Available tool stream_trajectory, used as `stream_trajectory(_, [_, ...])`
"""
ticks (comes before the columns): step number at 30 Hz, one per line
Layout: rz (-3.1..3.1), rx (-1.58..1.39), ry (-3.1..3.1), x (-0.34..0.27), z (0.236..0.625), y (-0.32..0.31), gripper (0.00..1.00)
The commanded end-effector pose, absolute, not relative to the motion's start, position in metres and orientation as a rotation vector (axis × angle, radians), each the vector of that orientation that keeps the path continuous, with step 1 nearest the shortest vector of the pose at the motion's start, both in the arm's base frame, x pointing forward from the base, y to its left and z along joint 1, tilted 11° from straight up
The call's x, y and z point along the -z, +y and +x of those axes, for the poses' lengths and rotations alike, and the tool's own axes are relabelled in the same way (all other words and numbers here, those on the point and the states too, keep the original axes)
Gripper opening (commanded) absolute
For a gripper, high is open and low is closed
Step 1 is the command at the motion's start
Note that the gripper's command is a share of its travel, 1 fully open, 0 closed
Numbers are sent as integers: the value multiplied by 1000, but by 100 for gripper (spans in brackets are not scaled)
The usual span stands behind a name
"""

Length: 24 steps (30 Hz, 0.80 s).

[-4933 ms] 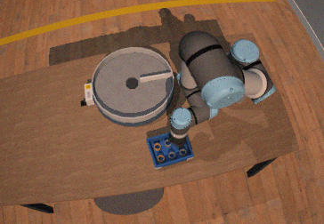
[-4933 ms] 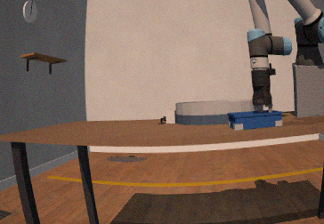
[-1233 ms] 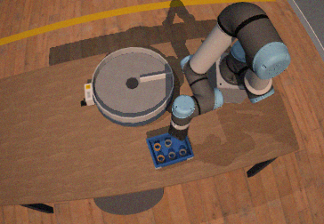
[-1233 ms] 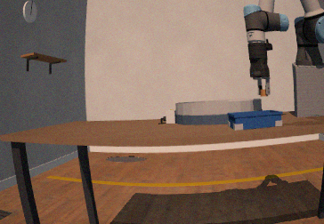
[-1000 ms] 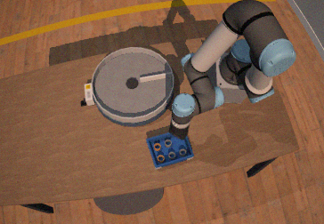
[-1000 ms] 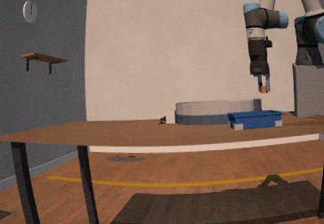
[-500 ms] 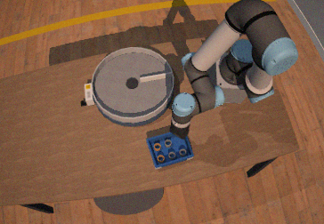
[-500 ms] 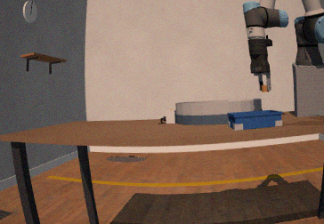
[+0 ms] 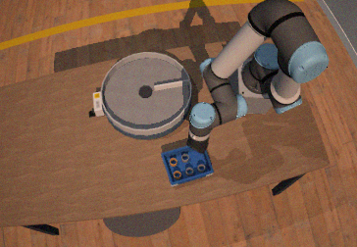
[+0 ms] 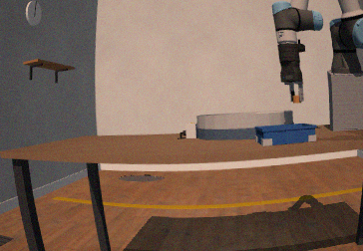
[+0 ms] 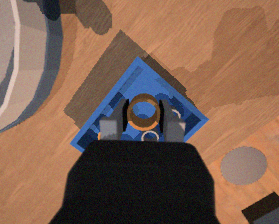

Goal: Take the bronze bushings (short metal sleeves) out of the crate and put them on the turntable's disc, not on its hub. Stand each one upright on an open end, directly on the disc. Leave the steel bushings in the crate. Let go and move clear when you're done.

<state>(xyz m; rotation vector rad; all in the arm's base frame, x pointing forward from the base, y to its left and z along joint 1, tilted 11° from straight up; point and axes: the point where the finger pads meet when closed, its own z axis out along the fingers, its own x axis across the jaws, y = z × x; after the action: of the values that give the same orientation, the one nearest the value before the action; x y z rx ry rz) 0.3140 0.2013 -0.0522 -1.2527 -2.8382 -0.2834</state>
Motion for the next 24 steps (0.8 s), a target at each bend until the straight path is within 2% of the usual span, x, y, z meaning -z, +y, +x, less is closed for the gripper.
stream_trajectory(1, [-1256, 290, -2842, 51, 317, 201, 0])
stream_trajectory(24, [-1256, 288, -2840, 52, 316, 198, 0])
